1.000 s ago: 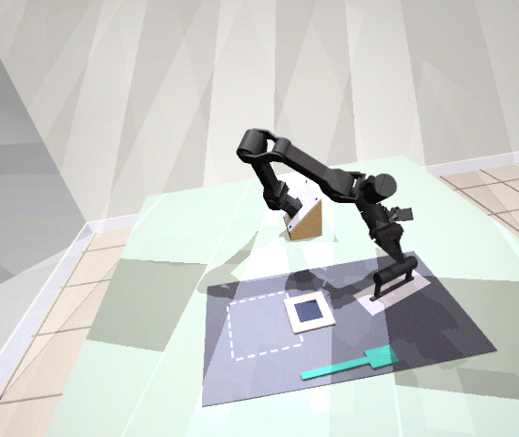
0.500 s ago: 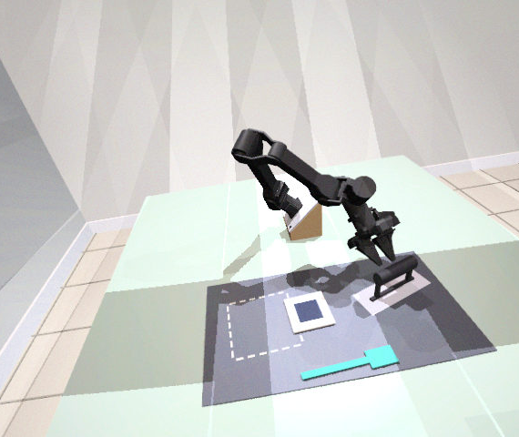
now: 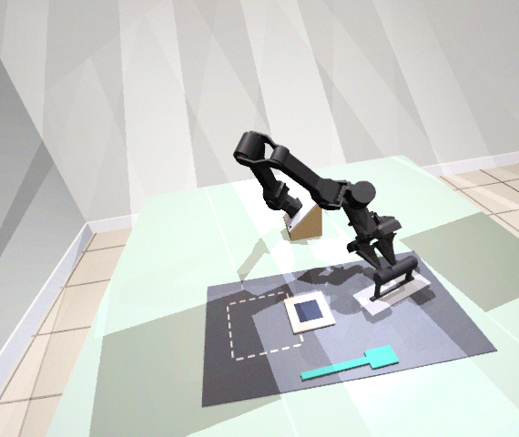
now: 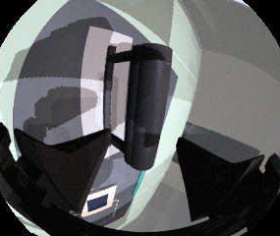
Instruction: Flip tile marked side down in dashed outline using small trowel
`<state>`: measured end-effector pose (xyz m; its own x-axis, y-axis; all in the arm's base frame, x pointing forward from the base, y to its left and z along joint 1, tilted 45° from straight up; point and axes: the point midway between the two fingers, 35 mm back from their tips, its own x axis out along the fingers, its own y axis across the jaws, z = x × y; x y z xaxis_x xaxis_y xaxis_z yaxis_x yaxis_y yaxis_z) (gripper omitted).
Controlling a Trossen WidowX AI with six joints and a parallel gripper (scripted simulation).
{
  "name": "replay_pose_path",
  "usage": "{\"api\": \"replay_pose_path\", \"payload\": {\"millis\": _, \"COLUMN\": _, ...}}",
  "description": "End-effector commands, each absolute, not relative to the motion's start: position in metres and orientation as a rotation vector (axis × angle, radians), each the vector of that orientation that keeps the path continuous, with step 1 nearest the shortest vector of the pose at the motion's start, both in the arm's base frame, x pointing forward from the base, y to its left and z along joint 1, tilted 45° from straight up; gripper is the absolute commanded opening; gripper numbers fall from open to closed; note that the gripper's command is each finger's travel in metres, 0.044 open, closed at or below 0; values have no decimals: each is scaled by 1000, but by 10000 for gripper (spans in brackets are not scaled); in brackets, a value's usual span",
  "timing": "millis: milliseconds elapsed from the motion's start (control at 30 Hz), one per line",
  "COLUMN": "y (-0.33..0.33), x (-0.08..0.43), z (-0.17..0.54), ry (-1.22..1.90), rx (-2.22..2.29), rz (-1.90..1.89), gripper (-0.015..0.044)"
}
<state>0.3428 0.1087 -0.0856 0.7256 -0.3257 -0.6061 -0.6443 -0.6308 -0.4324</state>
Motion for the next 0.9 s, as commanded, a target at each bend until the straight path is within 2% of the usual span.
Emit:
{"api": "replay_pose_path", "payload": {"millis": 0, "y": 107, "x": 347, "z": -90, "ry": 730, "rx": -2279, "rz": 646, "gripper": 300}}
{"api": "replay_pose_path", "payload": {"millis": 867, "y": 92, "x": 377, "z": -115, "ry": 734, "rx": -2289, "rz": 662, "gripper": 300}}
